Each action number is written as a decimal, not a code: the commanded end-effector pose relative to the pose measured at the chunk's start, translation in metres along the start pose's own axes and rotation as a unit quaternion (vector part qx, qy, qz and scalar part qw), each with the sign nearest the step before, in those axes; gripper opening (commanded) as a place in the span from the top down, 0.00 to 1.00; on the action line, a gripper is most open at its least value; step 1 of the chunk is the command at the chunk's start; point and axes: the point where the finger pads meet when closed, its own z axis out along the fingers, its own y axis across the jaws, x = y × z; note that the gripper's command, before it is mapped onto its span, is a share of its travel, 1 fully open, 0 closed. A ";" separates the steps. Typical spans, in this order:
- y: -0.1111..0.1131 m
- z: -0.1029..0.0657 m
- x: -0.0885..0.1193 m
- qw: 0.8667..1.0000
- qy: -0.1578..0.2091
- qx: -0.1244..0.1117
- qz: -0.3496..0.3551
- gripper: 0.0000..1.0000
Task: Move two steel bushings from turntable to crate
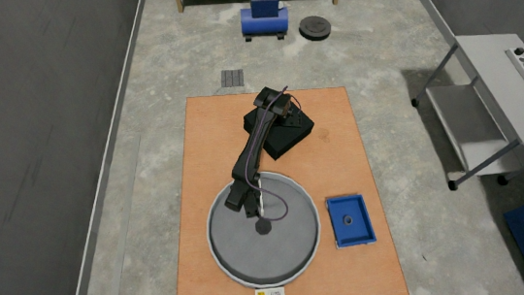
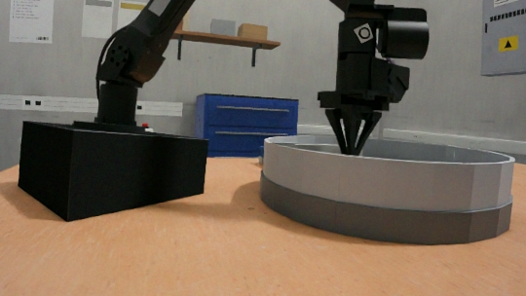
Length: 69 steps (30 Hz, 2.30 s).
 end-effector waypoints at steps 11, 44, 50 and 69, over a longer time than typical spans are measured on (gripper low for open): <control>-0.003 -0.008 0.000 1.000 -0.016 0.002 0.005 0.87; -0.009 -0.004 -0.007 1.000 -0.018 0.004 0.005 0.87; -0.009 -0.004 -0.007 1.000 -0.018 0.004 0.005 0.87; -0.009 -0.001 -0.007 1.000 -0.015 0.002 0.006 0.87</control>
